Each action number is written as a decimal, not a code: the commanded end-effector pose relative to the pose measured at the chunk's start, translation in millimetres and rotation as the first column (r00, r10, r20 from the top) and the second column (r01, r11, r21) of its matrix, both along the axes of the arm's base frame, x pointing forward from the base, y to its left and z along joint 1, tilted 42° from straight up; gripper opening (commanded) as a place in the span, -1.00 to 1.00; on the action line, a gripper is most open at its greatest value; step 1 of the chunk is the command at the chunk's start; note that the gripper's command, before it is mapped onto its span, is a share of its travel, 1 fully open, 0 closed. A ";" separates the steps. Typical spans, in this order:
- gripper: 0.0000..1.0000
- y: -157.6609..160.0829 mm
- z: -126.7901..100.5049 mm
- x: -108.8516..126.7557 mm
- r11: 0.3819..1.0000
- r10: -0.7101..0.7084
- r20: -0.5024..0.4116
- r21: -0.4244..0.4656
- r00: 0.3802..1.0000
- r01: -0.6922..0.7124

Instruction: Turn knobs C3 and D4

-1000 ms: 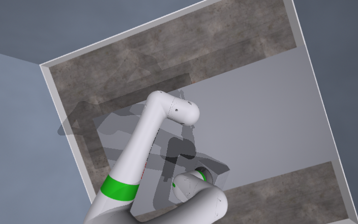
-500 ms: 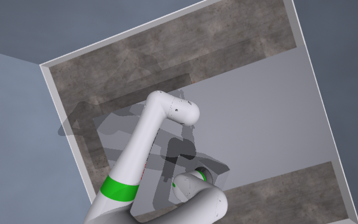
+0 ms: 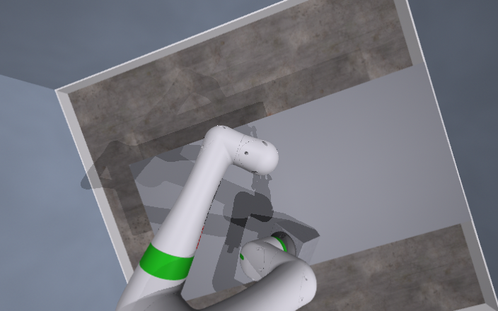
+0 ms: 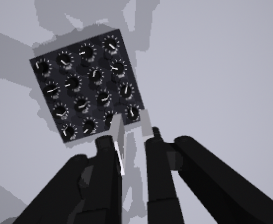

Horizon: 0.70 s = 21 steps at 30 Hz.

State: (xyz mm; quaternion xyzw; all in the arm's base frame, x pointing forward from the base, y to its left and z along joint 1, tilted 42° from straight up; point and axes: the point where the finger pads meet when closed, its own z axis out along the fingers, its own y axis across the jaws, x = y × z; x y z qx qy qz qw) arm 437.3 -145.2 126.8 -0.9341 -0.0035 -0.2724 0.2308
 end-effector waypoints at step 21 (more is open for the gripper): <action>-0.77 -2.4 3.9 -2.4 0.769 -0.460 -0.411 0.258 0.787 0.585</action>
